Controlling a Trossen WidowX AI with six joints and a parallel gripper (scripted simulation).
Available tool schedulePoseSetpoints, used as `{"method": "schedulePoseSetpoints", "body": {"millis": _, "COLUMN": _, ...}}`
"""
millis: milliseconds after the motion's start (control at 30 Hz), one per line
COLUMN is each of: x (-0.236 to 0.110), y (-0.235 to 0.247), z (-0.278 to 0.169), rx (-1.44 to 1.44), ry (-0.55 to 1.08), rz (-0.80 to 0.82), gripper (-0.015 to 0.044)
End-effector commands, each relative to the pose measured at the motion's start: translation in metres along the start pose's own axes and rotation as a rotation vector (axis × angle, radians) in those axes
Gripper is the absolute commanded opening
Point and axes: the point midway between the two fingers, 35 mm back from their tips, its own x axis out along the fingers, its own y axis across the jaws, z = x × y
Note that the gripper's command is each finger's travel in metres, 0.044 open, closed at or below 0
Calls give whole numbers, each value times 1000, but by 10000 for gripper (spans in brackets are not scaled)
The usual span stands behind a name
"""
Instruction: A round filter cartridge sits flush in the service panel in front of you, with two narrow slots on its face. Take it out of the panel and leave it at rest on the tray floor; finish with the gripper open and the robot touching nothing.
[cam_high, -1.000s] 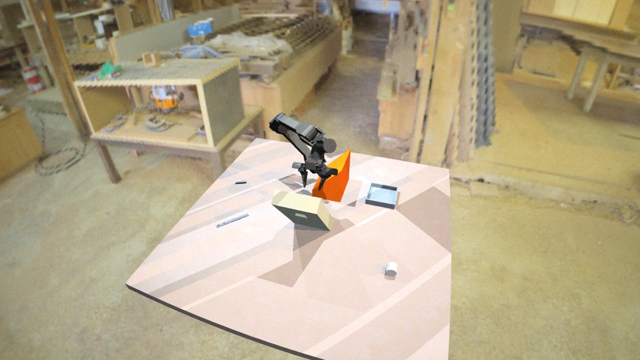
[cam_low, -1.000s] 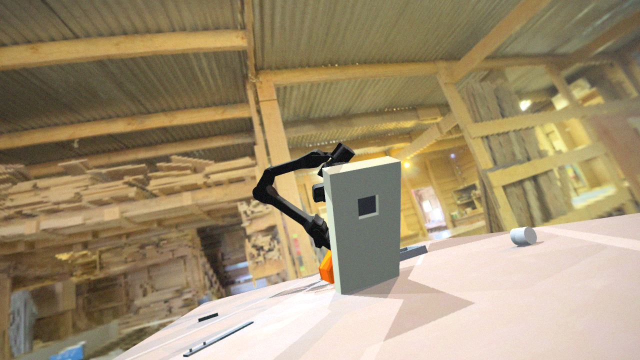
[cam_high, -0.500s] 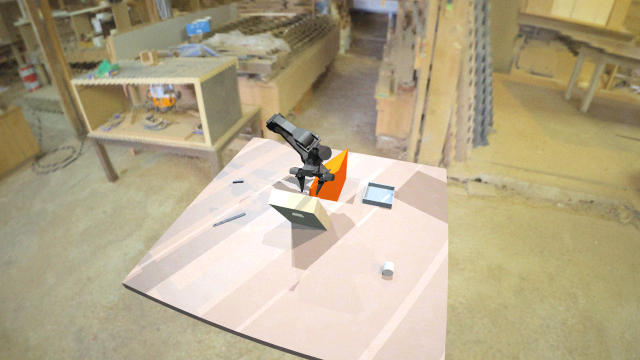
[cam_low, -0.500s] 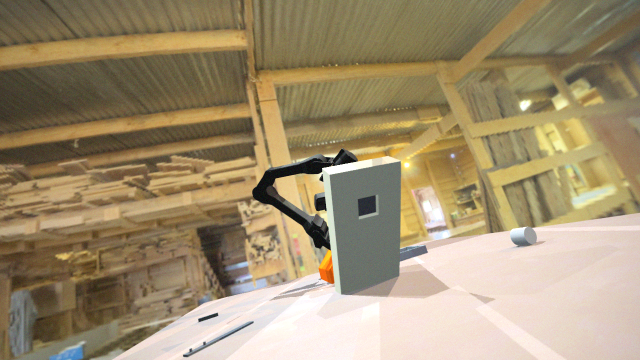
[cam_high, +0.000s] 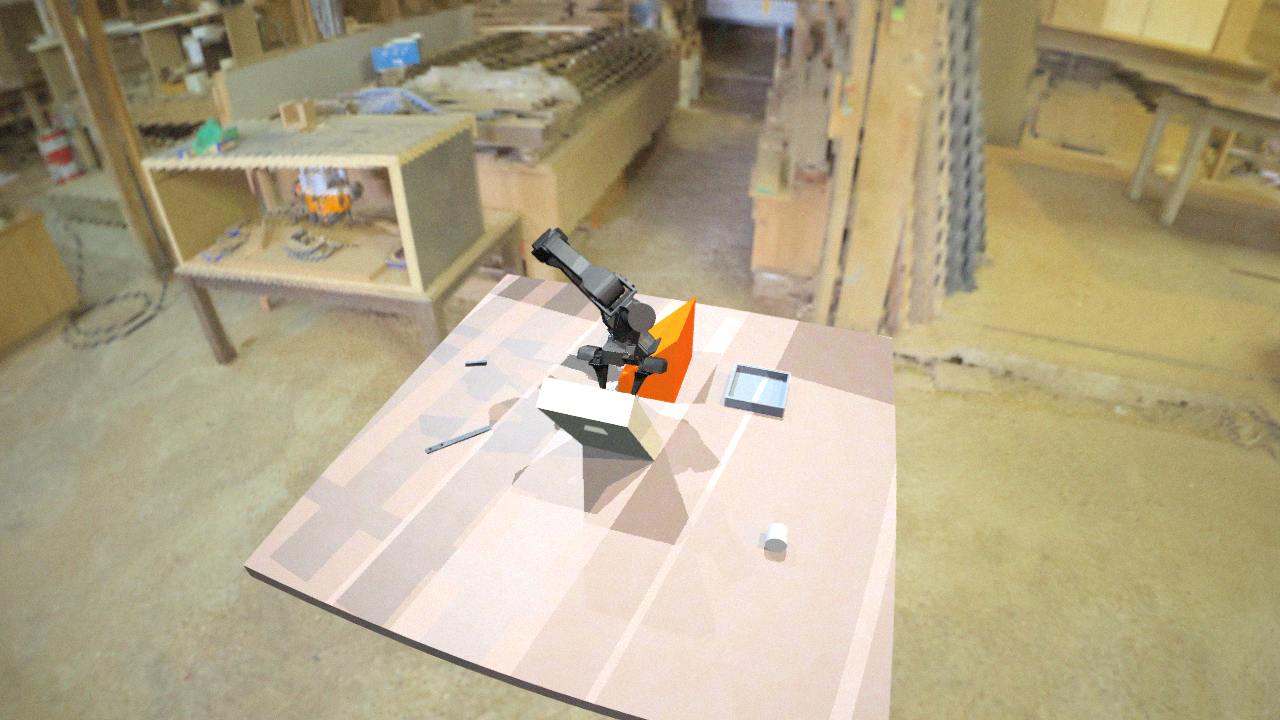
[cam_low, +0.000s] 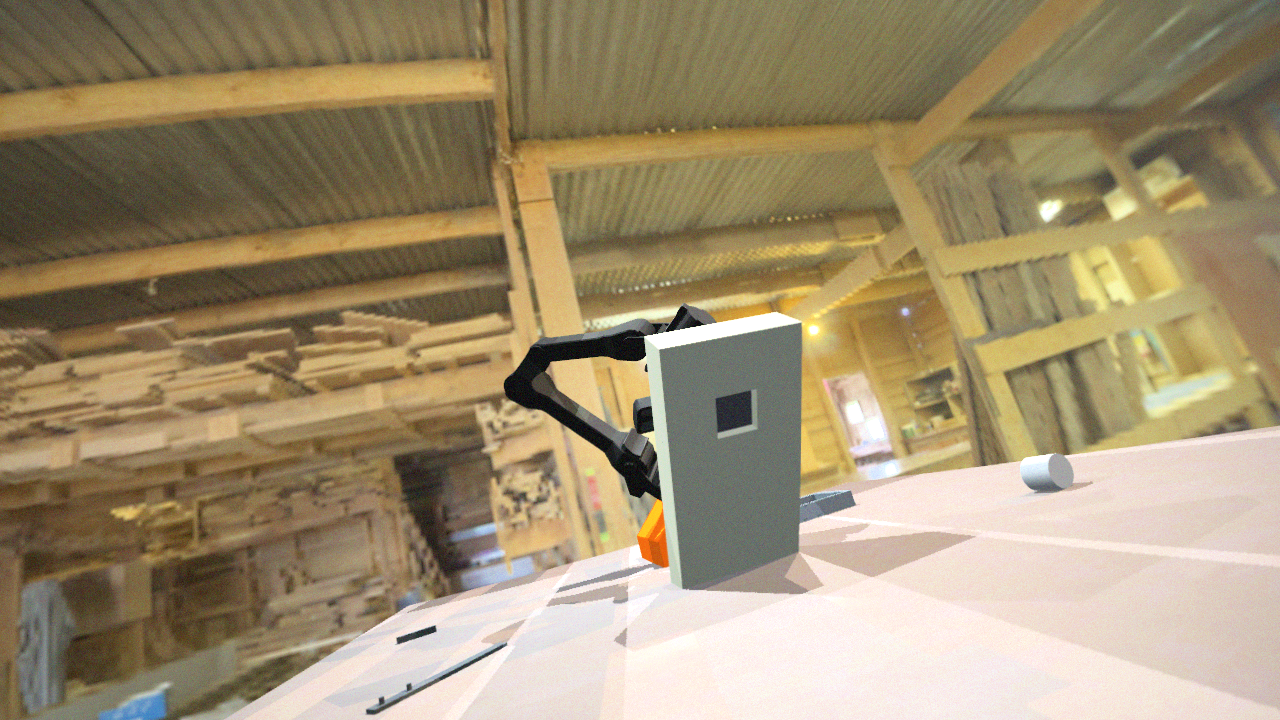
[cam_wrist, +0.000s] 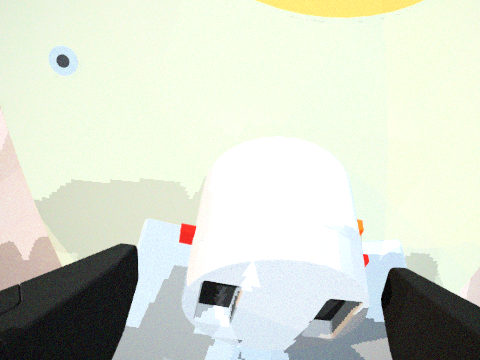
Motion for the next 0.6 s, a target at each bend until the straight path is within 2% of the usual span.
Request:
{"method": "schedulePoseSetpoints", "body": {"millis": 0, "x": 7, "y": -1, "z": -2, "rx": -9, "ry": 2, "rz": -8, "gripper": 305}}
{"method": "schedulePoseSetpoints", "body": {"millis": 200, "x": 13, "y": -2, "z": -2, "rx": -9, "ry": 1, "rz": -10, "gripper": 305}}
{"method": "schedulePoseSetpoints", "body": {"millis": 567, "x": 10, "y": -1, "z": -1, "rx": 0, "ry": 0, "rz": -4, "gripper": 231}}
